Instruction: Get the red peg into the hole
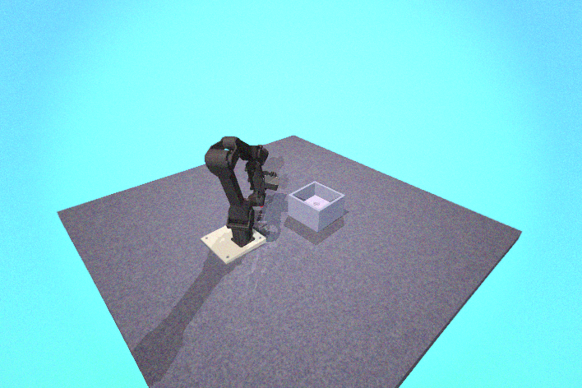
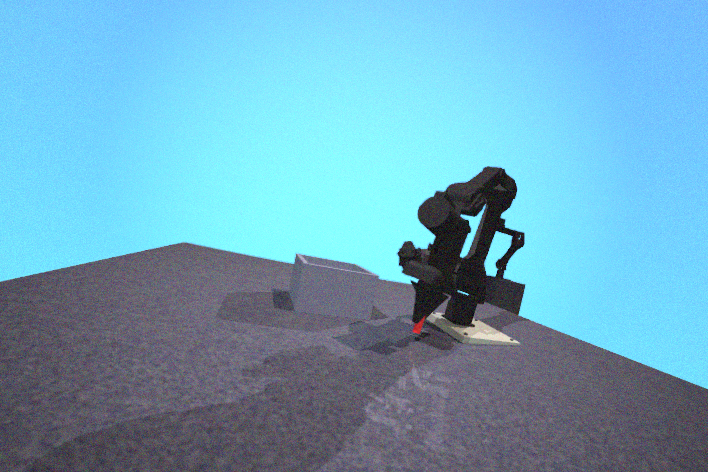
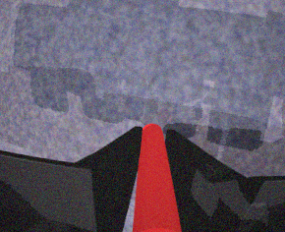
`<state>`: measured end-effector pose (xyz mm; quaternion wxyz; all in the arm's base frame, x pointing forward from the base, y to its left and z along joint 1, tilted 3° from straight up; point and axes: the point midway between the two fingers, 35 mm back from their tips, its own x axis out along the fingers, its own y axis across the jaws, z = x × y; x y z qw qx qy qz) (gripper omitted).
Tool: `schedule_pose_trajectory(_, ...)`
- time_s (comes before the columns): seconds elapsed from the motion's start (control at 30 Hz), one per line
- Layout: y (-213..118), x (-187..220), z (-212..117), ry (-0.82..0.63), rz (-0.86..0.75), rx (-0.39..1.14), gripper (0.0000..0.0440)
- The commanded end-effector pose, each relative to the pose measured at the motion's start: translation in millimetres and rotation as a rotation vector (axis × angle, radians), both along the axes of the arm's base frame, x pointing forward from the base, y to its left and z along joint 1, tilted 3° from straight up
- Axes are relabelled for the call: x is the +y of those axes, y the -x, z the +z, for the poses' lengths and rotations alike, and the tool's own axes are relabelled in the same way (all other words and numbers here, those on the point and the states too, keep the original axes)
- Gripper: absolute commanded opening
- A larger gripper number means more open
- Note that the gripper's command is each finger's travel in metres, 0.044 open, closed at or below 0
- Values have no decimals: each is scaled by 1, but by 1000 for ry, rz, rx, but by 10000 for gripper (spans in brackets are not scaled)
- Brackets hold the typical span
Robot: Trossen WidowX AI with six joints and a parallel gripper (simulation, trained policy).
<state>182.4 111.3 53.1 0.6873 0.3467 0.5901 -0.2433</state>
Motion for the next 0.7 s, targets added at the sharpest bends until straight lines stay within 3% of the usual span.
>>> schedule_pose_trajectory(0.0,-9,-4,14,20,13,-40,0)
schedule_pose_trajectory(0.4,-42,-29,64,89,10,-138,0)
schedule_pose_trajectory(0.67,-65,-56,80,126,-41,-169,0)
